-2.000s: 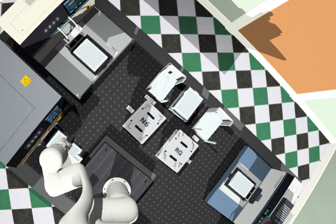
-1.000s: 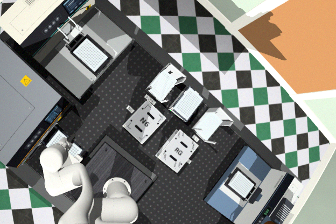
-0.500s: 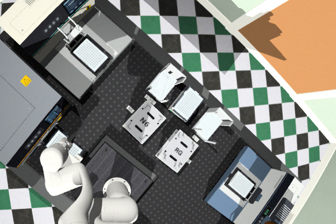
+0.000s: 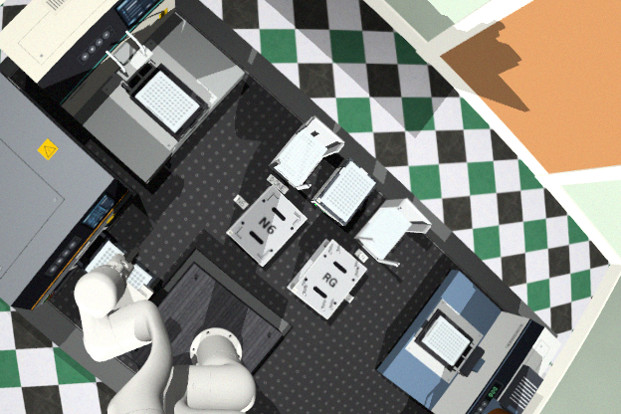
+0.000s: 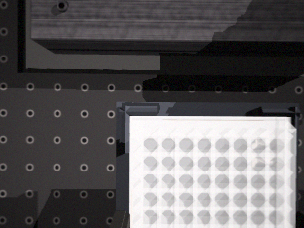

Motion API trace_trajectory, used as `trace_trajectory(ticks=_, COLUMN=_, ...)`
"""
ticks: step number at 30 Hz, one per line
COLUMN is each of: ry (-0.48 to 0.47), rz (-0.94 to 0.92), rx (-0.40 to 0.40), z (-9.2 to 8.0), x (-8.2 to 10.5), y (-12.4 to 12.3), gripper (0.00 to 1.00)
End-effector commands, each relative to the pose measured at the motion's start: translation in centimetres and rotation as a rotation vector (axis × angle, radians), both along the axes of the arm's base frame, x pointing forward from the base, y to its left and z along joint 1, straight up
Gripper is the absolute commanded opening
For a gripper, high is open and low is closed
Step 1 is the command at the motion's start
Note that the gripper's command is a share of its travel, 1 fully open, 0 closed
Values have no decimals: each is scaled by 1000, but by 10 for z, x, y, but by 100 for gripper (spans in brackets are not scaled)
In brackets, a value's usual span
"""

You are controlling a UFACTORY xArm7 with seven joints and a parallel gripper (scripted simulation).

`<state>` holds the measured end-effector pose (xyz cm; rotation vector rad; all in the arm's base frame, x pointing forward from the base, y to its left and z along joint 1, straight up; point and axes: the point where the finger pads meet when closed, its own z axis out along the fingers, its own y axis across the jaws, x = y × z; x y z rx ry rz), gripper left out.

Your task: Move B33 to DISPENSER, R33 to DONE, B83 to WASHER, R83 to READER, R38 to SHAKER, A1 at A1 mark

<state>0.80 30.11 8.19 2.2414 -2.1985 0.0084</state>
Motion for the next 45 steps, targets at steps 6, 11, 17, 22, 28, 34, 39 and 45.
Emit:
trace_trajectory(ticks=6, ry=0, rz=0, rx=3, z=1, x=0, y=1, gripper=0)
trace_trajectory(ticks=11, ry=0, rz=0, rx=3, z=1, x=0, y=1, gripper=0)
trace_trajectory(ticks=17, ry=0, rz=0, rx=3, z=1, x=0, y=1, gripper=0)
trace_trajectory(ticks=22, ry=0, rz=0, rx=3, z=1, x=0, y=1, gripper=0)
trace_trajectory(ticks=28, ry=0, rz=0, rx=3, z=1, x=0, y=1, gripper=0)
trace_trajectory(ticks=34, ry=0, rz=0, rx=3, z=1, x=0, y=1, gripper=0)
trace_trajectory(ticks=39, ry=0, rz=0, rx=3, z=1, x=0, y=1, gripper=0)
trace_trajectory(ticks=45, ry=0, rz=0, rx=3, z=1, x=0, y=1, gripper=0)
